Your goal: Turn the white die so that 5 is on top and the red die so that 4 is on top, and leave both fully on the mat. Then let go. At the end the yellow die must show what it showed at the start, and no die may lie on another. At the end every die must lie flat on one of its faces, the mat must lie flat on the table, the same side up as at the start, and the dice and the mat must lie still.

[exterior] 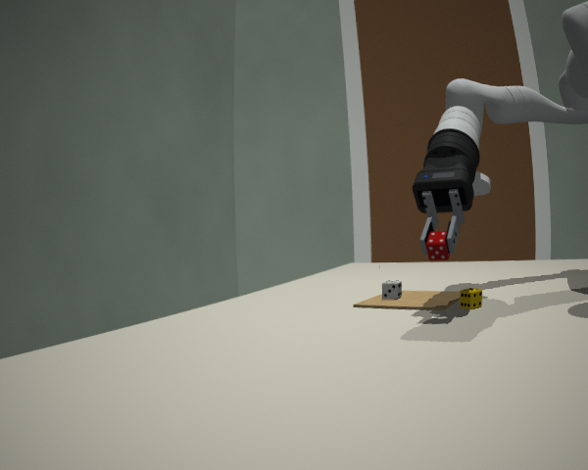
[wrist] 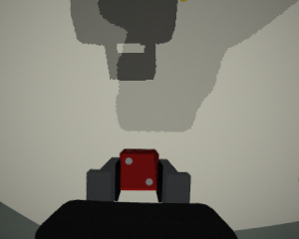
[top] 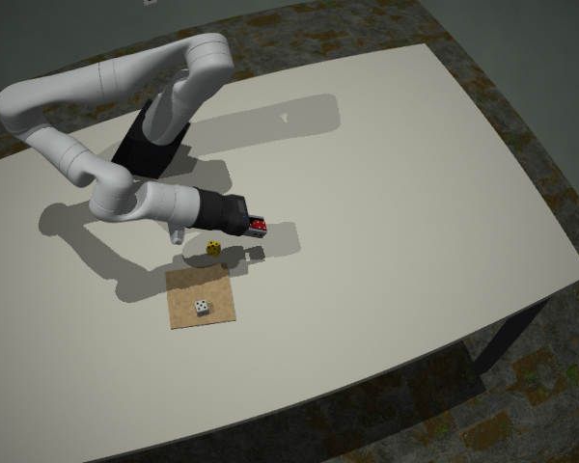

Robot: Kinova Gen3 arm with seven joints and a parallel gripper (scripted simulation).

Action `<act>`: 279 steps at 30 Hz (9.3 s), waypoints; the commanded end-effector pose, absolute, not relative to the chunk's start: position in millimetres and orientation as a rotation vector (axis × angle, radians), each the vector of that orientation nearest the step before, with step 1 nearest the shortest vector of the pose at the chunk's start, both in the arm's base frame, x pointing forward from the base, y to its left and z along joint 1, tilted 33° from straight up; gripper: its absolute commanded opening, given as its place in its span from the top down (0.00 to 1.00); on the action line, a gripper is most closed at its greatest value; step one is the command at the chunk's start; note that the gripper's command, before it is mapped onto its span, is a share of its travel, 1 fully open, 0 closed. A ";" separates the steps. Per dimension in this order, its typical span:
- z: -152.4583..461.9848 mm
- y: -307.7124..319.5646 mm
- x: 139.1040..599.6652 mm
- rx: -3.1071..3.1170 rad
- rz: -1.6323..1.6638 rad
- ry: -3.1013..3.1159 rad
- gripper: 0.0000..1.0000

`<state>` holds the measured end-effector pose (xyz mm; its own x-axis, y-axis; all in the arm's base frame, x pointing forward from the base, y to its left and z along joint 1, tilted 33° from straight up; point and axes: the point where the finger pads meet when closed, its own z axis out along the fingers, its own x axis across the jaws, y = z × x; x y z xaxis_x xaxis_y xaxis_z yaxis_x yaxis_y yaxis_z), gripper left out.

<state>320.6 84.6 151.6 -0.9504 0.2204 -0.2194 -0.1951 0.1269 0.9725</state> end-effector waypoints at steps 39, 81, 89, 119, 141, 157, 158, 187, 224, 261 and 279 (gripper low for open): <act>110.3 110.2 341.3 0.005 1.971 1.962 0.51; 97.8 116.4 346.4 0.005 1.971 1.962 0.51; 97.7 116.4 346.4 0.005 1.971 1.962 0.51; 89.2 120.7 349.8 0.005 1.971 1.962 0.51; 89.2 120.7 349.8 0.005 1.971 1.962 0.51; 89.2 120.7 349.8 0.005 1.971 1.962 0.39; 89.2 120.7 349.8 0.005 1.971 1.962 0.33; 89.2 120.7 349.8 0.005 1.971 1.962 0.21; 88.0 89.4 341.7 0.005 1.971 1.962 0.21; 137.7 46.6 317.1 0.005 1.971 1.962 0.21; 140.0 37.9 319.1 0.047 1.889 2.086 0.21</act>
